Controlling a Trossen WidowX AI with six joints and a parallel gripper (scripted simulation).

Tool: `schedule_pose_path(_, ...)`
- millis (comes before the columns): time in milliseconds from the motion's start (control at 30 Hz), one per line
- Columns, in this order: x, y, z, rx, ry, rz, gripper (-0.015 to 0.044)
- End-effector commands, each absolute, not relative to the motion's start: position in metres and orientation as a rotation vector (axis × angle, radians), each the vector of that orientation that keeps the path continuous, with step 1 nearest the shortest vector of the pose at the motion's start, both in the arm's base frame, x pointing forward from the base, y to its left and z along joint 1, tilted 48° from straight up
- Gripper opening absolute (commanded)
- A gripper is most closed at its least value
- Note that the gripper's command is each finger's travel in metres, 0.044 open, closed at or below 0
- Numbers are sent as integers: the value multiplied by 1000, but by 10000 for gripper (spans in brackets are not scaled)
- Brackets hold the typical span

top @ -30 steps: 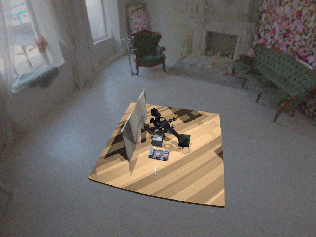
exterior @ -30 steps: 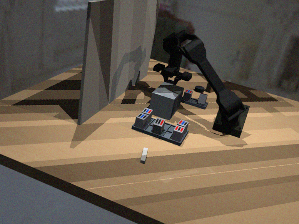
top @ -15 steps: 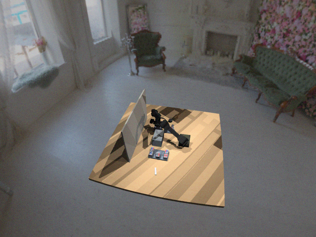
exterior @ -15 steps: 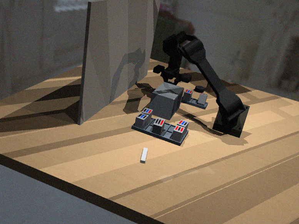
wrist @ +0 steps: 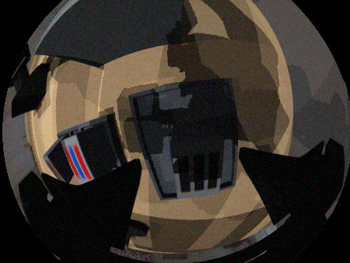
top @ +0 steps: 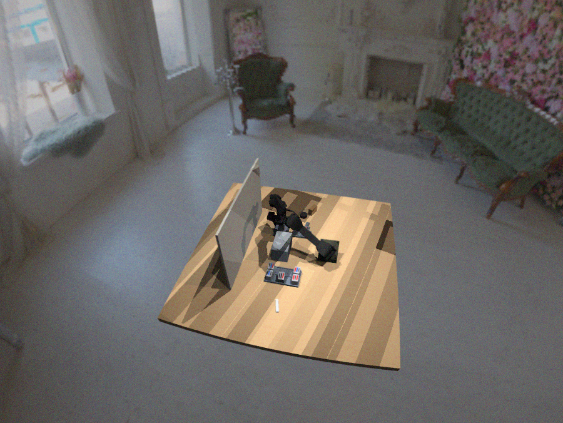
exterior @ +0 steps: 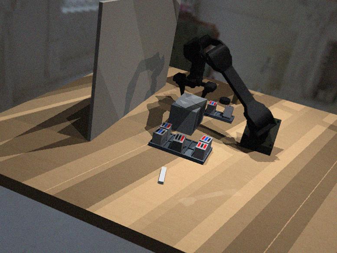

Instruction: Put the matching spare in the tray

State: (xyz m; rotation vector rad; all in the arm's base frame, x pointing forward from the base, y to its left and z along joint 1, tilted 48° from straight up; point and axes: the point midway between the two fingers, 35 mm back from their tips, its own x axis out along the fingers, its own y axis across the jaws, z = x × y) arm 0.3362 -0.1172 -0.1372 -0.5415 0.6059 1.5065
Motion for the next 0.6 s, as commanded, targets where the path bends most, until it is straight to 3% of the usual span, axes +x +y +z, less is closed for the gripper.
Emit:
schedule_pose_path(0, 342, -150, -113, -561, 607, 1489, 440)
schedule_pose_path(167, 337, -192, -72, -557, 607, 1489, 440)
schedule_pose_path(567, 338, -192, -74, -561, 608, 1471, 440)
